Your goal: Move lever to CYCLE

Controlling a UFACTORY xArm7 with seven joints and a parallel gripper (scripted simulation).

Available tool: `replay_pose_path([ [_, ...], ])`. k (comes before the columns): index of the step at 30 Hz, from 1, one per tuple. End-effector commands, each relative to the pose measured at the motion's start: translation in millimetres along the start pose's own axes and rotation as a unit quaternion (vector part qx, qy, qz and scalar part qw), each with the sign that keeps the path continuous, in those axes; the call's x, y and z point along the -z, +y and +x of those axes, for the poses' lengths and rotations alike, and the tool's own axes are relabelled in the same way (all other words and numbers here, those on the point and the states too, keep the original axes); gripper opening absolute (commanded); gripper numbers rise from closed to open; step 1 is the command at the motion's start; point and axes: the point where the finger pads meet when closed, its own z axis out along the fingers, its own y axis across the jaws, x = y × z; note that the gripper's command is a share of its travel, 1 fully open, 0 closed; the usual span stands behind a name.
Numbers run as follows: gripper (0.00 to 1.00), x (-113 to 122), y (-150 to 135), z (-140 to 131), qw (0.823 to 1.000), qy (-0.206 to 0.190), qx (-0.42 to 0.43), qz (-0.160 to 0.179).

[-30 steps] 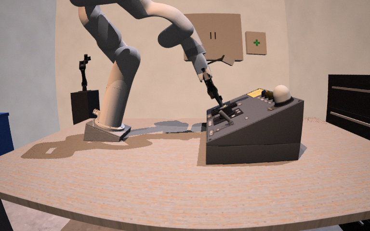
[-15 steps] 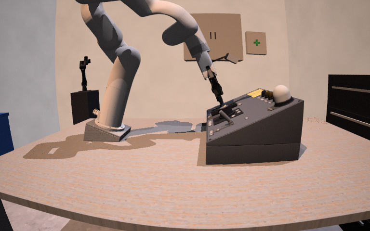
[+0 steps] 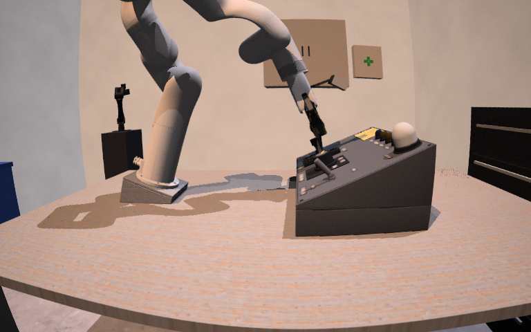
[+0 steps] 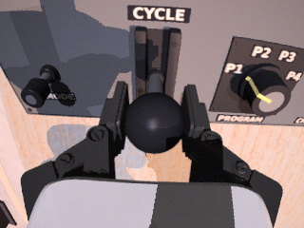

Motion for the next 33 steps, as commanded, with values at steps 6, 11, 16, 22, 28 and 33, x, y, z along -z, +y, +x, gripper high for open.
replay_pose_path([
  [6, 0.0, -1.8, -0.1, 8.9, 1.0, 0.001, 0.0, 0.0],
  [11, 0.0, -2.7, -0.1, 11.1, 1.0, 0.001, 0.0, 0.0],
  [16, 0.0, -4.0, -0.1, 14.0, 1.0, 0.001, 0.0, 0.0],
  [22, 0.0, -5.1, -0.1, 16.5, 1.0, 0.001, 0.0, 0.0],
  [28, 0.0, -5.6, -0.1, 17.6, 1.0, 0.001, 0.0, 0.0],
  [33, 0.0, -6.0, -0.1, 18.4, 1.0, 0.001, 0.0, 0.0],
])
